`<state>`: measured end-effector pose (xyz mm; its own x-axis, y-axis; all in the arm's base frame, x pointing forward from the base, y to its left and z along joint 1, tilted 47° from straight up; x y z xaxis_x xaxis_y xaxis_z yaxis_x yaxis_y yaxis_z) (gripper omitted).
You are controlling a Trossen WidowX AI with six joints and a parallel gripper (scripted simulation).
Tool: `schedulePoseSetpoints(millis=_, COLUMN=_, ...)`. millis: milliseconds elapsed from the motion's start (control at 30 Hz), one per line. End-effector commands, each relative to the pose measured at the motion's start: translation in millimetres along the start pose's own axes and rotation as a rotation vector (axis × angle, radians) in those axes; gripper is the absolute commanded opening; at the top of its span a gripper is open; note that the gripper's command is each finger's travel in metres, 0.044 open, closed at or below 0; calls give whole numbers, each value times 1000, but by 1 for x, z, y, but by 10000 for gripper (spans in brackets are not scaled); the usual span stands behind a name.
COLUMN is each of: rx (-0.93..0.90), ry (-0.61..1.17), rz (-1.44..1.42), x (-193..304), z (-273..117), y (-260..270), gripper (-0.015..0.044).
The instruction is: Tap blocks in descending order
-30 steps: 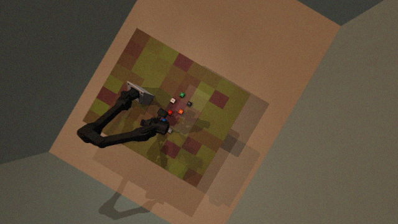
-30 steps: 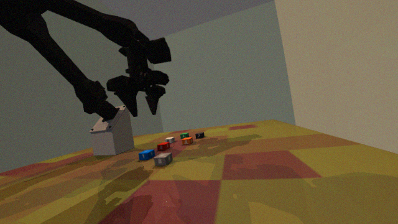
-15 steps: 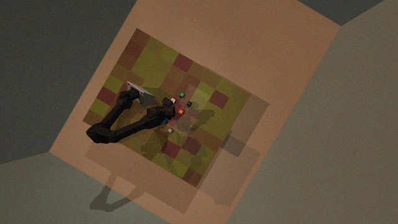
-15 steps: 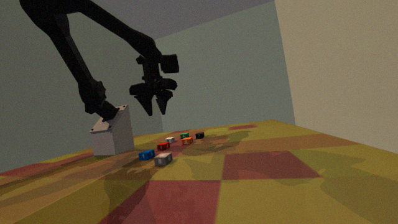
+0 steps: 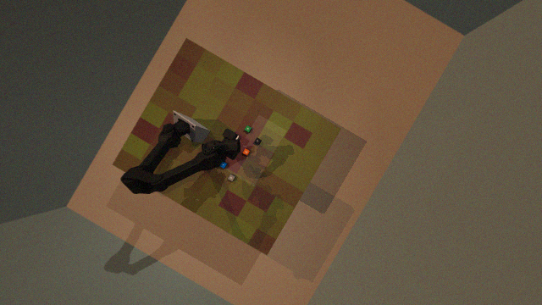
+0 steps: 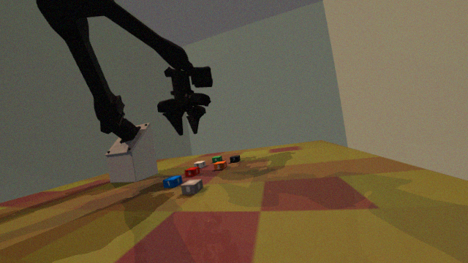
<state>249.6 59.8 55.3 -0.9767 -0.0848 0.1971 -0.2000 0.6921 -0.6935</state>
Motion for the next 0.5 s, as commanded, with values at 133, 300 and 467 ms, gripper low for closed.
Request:
schedulePoseSetpoints(millis=133, rx=-1, ry=-2, rz=-10, x=4, z=0, y=75, gripper=400)
schedulePoseSetpoints(millis=300, rx=-1, ry=-2, rz=-10, x=4, z=0, y=75, gripper=400)
schedulePoseSetpoints(millis=467, rx=-1, ry=-2, rz=-10, x=4, z=0, y=75, gripper=400)
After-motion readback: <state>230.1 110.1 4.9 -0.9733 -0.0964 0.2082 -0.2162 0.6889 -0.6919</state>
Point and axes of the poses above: the point midway between the two fingers, 35 mm back from their tips, its own z axis out along the fingers, its own y axis across the jaws, x = y × z, the point moved 10 cm from there along -z, back along the fingers, and after that the axes turned 14 degrees about -z, right-handed, at the moved point
